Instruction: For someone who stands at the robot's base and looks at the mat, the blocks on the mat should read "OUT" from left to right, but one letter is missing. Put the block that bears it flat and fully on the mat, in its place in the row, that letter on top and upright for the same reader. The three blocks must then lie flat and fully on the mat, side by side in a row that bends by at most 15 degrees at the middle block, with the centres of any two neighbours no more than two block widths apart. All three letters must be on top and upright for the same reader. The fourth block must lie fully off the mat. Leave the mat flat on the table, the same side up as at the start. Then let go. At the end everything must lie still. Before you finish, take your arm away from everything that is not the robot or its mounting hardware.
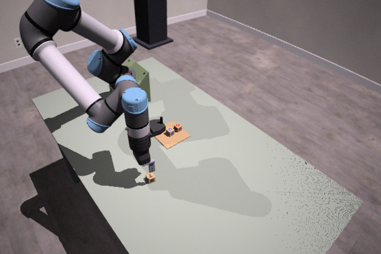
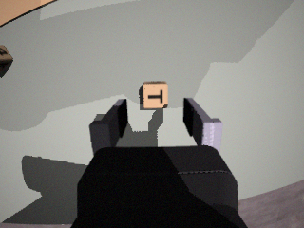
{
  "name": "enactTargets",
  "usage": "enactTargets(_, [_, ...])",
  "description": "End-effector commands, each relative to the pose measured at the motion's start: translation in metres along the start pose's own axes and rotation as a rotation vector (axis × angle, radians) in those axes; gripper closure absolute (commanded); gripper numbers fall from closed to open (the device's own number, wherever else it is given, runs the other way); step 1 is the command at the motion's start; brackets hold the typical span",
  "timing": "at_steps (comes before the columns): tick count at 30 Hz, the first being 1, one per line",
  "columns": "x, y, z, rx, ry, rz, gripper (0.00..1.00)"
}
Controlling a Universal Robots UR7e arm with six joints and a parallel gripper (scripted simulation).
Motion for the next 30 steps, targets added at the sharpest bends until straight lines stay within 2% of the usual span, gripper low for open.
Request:
enactTargets(1, [0.000, 0.000, 0.000, -0.001, 0.000, 0.000, 0.00])
enactTargets(11, [0.000, 0.000, 0.006, -0.001, 0.000, 0.000, 0.00])
enactTargets(30, [0.000, 0.000, 0.031, -0.001, 0.000, 0.000, 0.00])
Point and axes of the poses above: the point where the finger pads meet when closed, its own z axis out along the fingers, its own y axis across the jaws, x = y × z, the point moved 6 cm from there along -z, back along the fingers, and after that the axes turned 9 degrees about -z, right-handed, at the moved point
